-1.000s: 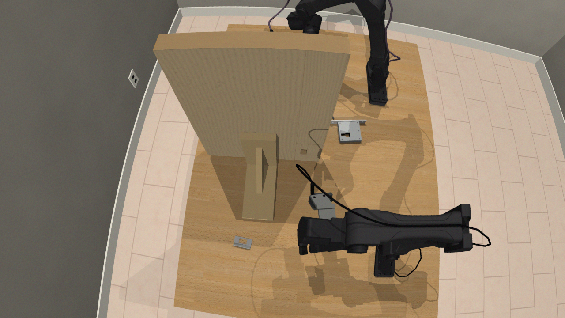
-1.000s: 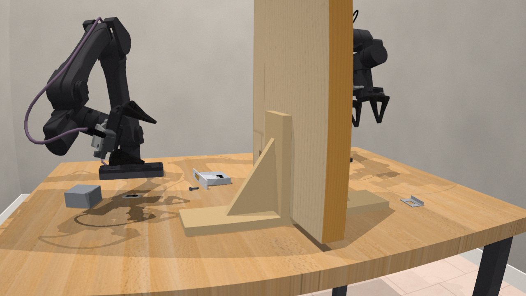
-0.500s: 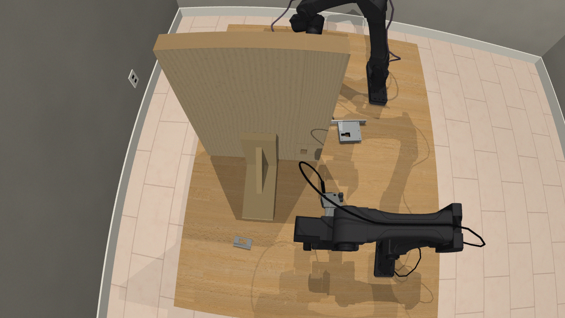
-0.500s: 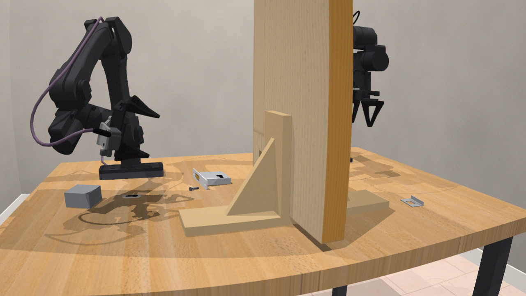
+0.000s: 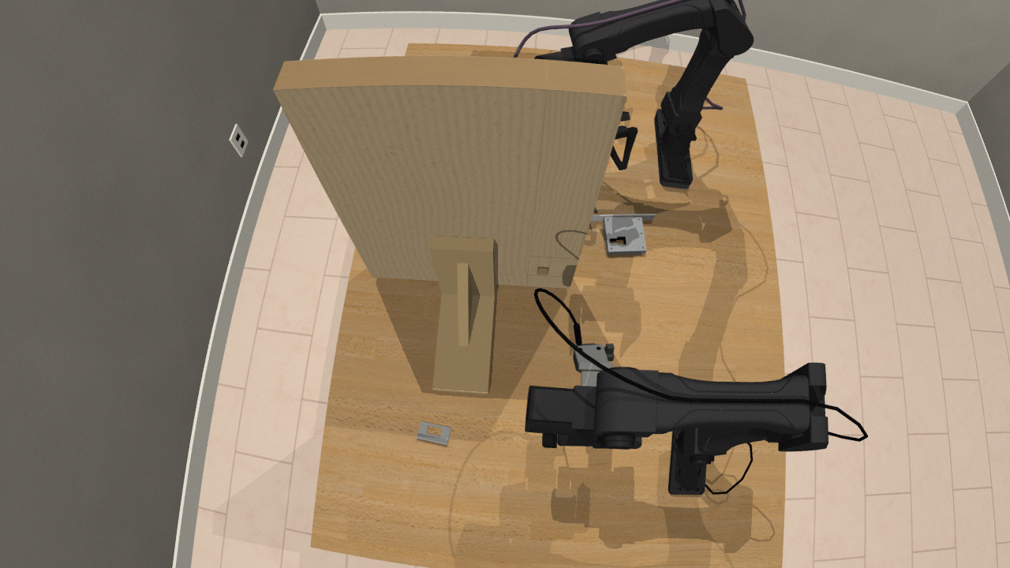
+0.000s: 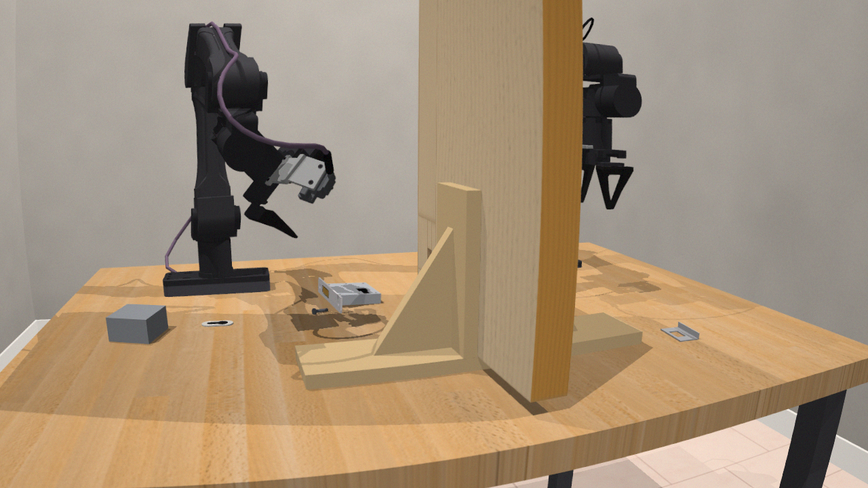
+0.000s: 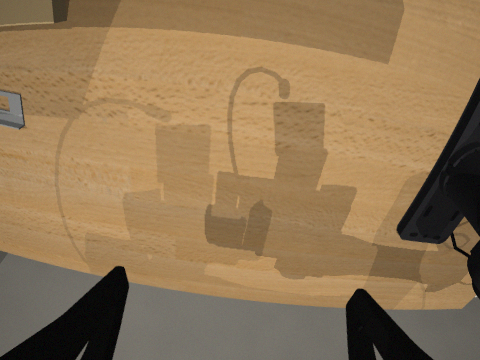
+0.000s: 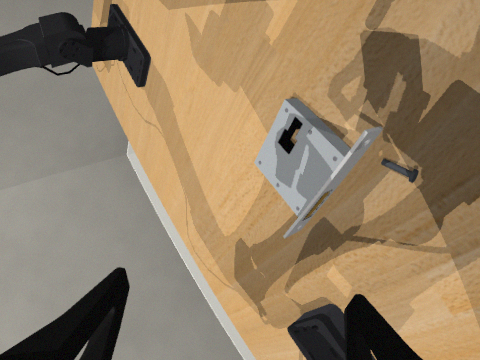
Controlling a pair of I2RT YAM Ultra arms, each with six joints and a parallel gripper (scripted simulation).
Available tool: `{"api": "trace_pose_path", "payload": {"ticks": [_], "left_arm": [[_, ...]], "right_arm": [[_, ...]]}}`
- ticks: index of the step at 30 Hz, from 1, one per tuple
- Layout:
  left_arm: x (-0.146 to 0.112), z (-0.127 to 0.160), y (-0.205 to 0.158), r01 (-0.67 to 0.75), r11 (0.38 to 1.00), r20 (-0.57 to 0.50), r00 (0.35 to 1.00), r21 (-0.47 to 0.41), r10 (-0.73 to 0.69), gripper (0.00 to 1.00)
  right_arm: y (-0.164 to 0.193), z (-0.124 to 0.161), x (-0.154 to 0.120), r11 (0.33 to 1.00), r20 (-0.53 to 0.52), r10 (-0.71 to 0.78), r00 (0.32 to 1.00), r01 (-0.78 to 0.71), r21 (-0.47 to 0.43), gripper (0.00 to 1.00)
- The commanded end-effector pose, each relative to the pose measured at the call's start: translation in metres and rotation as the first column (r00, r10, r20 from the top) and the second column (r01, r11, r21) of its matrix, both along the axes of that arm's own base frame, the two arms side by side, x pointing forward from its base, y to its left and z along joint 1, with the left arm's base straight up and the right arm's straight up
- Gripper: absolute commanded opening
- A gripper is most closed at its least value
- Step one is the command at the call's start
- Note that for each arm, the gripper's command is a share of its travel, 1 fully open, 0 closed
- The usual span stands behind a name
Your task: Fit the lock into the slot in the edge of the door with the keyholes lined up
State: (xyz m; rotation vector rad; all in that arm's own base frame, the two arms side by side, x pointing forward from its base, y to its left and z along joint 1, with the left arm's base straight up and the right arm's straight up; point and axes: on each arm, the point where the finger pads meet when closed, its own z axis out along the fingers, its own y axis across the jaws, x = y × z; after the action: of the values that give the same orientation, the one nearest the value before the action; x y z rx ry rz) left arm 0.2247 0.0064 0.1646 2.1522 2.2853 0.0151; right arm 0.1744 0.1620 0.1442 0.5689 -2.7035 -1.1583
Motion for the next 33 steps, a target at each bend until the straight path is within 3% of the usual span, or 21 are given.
{"api": "trace_pose_path", "payload": {"ticks": [1, 3, 6, 13, 18, 20, 23, 26, 33], "left_arm": [[-0.004, 0.005, -0.002, 0.007, 1.0, 0.0, 1.0, -0.005, -0.007, 1.0], [-0.004, 0.005, -0.002, 0.007, 1.0, 0.0, 1.0, -0.005, -0.007, 1.0], [-0.004, 0.005, -0.002, 0.007, 1.0, 0.0, 1.0, -0.005, -0.007, 1.0], [-0.004, 0.005, -0.002, 0.007, 1.0, 0.0, 1.0, -0.005, -0.007, 1.0], [-0.004, 0.005, -0.002, 0.007, 1.0, 0.0, 1.0, -0.005, -0.007, 1.0], [-0.004, 0.005, -0.002, 0.007, 1.0, 0.0, 1.0, -0.005, -0.007, 1.0], [-0.004, 0.005, -0.002, 0.007, 1.0, 0.0, 1.0, -0.005, -0.007, 1.0], [-0.004, 0.005, -0.002, 0.007, 1.0, 0.0, 1.0, -0.005, -0.007, 1.0], [-0.004, 0.005, -0.002, 0.007, 1.0, 0.0, 1.0, -0.005, -0.007, 1.0]], "right_arm": [[0.0, -0.012, -0.015, 0.981, 0.132, 0.068, 0.989, -0.042, -0.187, 1.0], [0.0, -0.012, -0.015, 0.981, 0.132, 0.068, 0.989, -0.042, -0.187, 1.0], [0.005, -0.011, -0.029, 0.956, 0.254, 0.169, 0.952, -0.095, -0.278, 1.0], [0.017, -0.002, -0.049, 0.921, 0.461, 0.306, 0.833, -0.137, -0.363, 1.0], [0.024, 0.012, -0.06, 0.922, 0.604, 0.339, 0.721, -0.127, -0.366, 1.0], [0.024, 0.012, -0.06, 0.922, 0.604, 0.339, 0.721, -0.127, -0.366, 1.0], [0.029, 0.026, -0.068, 0.936, 0.701, 0.328, 0.634, -0.116, -0.333, 1.0], [0.035, 0.033, -0.078, 0.941, 0.743, 0.329, 0.582, -0.141, -0.307, 1.0], [0.036, 0.032, -0.078, 0.939, 0.74, 0.336, 0.582, -0.142, -0.315, 1.0]]}}
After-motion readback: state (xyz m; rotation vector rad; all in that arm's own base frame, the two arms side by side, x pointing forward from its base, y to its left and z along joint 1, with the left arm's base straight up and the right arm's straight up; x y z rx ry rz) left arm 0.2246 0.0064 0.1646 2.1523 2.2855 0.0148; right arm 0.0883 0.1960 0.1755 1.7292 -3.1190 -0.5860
